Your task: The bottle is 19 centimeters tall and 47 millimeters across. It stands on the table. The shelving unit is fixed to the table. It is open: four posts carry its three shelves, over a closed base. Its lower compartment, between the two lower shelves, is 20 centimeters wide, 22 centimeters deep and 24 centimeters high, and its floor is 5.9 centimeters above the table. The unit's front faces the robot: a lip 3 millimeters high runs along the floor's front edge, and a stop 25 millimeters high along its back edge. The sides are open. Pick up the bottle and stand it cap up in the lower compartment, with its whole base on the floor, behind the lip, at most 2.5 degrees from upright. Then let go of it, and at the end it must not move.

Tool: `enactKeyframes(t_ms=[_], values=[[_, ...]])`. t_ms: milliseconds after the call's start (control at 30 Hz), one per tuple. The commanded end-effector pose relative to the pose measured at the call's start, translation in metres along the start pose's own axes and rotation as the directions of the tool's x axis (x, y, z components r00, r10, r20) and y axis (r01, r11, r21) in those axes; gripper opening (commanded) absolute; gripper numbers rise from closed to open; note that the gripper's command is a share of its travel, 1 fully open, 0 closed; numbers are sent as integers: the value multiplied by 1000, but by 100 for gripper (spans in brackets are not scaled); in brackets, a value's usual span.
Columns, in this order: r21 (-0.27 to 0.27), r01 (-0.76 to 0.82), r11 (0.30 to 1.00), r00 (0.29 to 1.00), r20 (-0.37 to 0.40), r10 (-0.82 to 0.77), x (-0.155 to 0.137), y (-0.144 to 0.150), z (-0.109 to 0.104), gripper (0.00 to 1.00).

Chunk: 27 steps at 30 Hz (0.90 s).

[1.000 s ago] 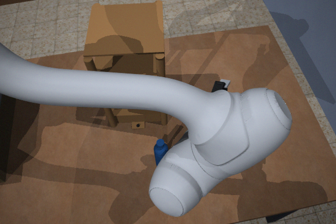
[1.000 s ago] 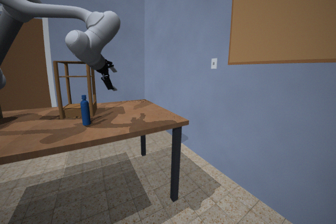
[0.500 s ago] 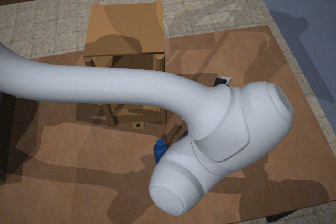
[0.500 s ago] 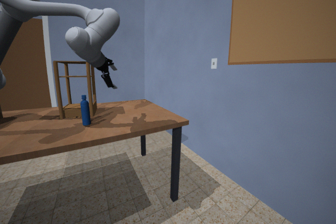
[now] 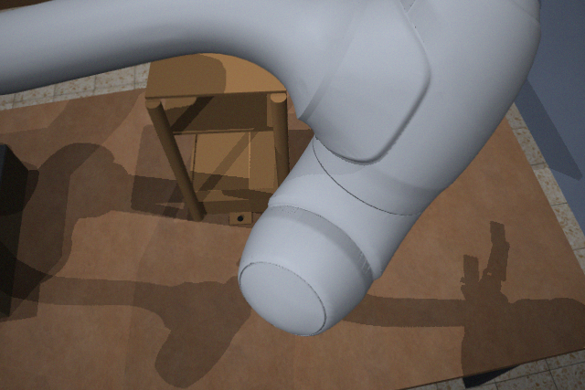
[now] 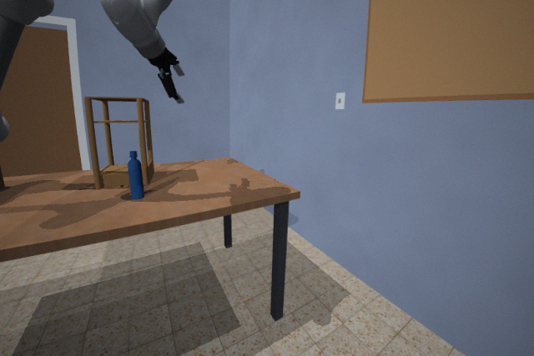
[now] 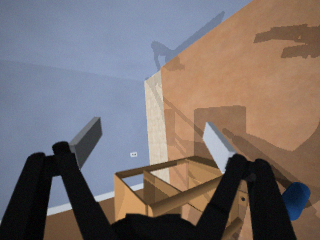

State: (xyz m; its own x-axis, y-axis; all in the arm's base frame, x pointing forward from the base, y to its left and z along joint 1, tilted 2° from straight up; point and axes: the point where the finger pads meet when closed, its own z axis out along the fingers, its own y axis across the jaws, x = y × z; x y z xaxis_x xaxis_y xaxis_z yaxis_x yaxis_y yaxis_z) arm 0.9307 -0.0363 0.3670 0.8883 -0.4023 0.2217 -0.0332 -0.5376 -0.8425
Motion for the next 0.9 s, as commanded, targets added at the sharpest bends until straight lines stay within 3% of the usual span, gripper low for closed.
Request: enactKeyframes(t_ms=[0,100,233,367,467,500,533,700,733,767,833,867], values=[[-1,-1,1000,1000,1,1,1,-6,-4,100],[-27,6,1000,1000,11,-6,-3,-2,-5,100],[-193,58,979,996,76,-44,-31,25,-18,100],[-302,98,948,990,126,-62,-51,43,-27,100],[-302,98,948,990,126,-62,-51,43,-27,100],[-381,132,915,984,164,-73,-65,57,-33,100],[-424,152,893,979,187,-77,-74,65,-37,100],[-530,207,822,965,247,-83,-97,86,-47,100],[-530,207,822,965,247,-83,-97,86,-47,100],[-579,235,781,957,277,-82,-108,97,-51,100],[-593,244,767,955,287,-82,-112,100,-53,100],[-639,275,718,945,317,-79,-123,111,-58,100]])
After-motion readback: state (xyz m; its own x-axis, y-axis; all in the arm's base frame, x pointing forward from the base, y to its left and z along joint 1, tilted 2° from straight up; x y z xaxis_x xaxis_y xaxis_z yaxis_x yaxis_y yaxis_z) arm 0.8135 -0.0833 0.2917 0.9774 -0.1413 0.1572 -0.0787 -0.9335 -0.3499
